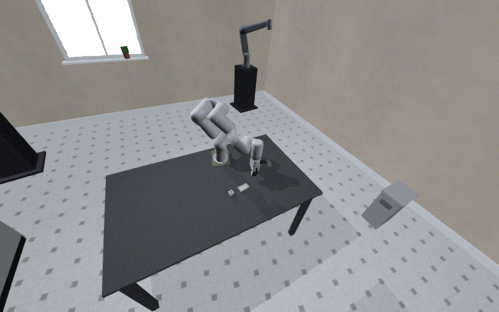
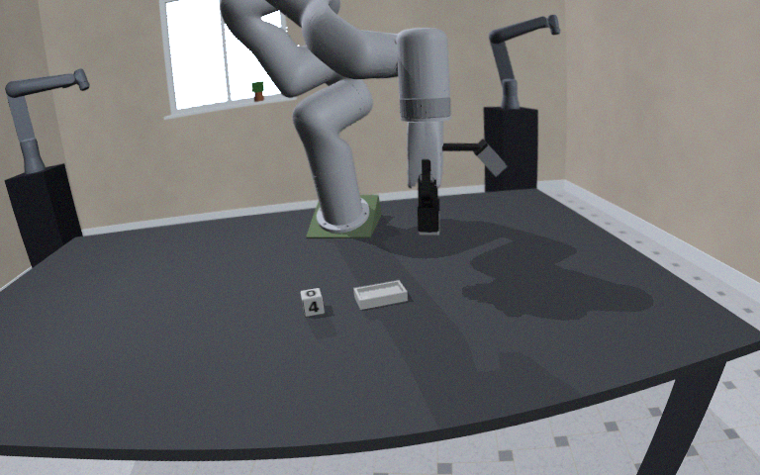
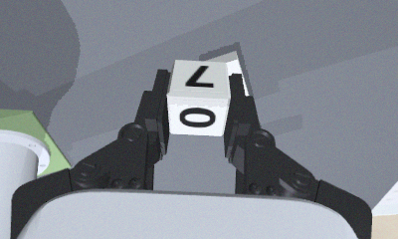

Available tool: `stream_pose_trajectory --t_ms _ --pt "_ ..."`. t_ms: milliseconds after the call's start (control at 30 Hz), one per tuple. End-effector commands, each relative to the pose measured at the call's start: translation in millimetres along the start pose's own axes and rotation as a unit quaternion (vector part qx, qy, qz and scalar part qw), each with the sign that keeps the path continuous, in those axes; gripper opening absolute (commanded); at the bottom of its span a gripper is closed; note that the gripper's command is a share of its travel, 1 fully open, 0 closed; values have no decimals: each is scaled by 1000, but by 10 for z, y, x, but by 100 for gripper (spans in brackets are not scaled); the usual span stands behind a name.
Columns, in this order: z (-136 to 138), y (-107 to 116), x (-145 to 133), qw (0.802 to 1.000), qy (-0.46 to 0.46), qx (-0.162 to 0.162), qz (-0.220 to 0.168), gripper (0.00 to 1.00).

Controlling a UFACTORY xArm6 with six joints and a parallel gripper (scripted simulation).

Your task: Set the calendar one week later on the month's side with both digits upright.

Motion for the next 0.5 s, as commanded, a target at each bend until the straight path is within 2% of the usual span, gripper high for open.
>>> stream_pose_trajectory --t_ms 0,33,133,300,467 --pt "-32 2 83 997 72 2 3 29" --pt "-52 -1 114 995 101 2 3 29" --pt "-59 -2 124 994 110 2 3 29" --pt "-123 -10 219 980 198 1 4 29" --pt "-131 -11 230 978 208 0 4 29"
Point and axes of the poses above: the point where the finger pads meet when closed, its own y axis back along the fingers, its own z axis across the jaws, x = y × z, the point moved 5 cm from there along y, back along the fingers, and after that the axes turned 1 degree about -y, right-handed, at the moved point
